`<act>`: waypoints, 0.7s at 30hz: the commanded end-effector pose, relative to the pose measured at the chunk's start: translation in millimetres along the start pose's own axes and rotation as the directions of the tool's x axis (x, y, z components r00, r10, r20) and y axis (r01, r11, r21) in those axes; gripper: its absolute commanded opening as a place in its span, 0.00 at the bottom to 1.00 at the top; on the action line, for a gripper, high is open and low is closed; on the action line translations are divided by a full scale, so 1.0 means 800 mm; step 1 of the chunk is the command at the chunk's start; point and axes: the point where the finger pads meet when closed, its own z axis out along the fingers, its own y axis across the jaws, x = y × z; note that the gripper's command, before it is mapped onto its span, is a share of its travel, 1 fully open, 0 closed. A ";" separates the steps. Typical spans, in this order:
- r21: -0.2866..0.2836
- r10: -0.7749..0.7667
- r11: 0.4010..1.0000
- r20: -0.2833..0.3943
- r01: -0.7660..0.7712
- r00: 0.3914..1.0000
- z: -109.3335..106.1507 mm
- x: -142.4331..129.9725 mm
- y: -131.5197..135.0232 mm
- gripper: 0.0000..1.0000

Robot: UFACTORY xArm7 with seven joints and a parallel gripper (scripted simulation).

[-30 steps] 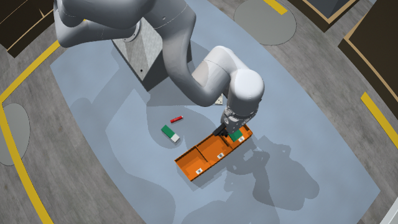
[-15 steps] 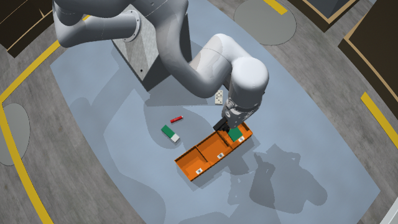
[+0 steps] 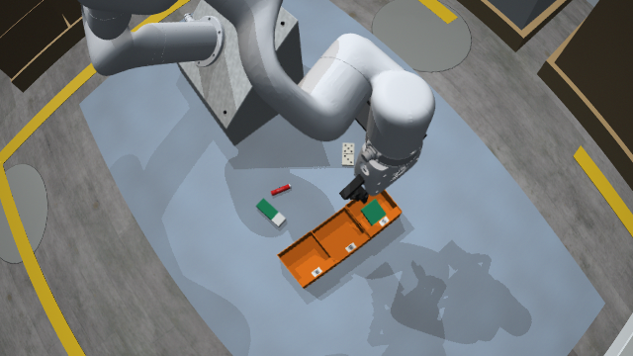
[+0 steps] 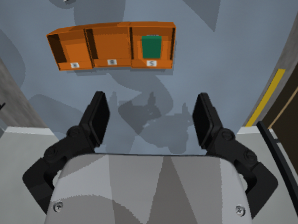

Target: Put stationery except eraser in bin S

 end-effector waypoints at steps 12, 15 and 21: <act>-0.002 0.000 1.000 0.003 0.000 1.000 -0.004 -0.001 0.001 1.00; -0.002 0.000 1.000 0.003 0.000 1.000 -0.004 -0.001 0.001 1.00; -0.001 0.000 1.000 0.002 0.000 1.000 -0.004 -0.001 0.000 1.00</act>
